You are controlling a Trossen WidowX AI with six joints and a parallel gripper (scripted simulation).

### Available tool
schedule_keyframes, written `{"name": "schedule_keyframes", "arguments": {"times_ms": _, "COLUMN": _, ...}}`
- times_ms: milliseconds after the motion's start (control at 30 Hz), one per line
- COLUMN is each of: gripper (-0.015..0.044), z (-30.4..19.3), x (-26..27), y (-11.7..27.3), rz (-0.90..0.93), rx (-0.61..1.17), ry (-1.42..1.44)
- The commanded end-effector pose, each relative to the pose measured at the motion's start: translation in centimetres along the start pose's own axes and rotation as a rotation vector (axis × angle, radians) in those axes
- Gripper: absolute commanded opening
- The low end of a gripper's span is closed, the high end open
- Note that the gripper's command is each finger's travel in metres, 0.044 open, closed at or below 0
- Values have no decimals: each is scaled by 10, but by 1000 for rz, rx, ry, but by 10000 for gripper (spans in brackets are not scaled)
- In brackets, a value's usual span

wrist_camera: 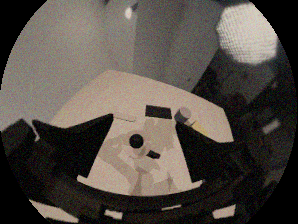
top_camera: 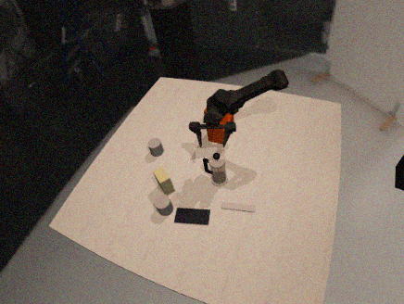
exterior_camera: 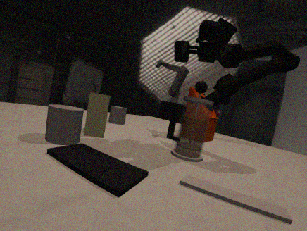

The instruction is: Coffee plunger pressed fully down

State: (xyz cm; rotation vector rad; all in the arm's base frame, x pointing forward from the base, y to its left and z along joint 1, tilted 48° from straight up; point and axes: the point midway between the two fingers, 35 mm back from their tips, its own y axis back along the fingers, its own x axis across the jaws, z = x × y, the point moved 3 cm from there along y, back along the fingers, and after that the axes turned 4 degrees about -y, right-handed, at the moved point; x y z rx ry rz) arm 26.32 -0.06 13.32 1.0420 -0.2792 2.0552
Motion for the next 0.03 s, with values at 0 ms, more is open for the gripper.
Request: {"name": "schedule_keyframes", "arguments": {"times_ms": 0, "gripper": 440, "z": 6, "x": 10, "y": 12, "rz": 17, "rx": 0, "ry": 8}}
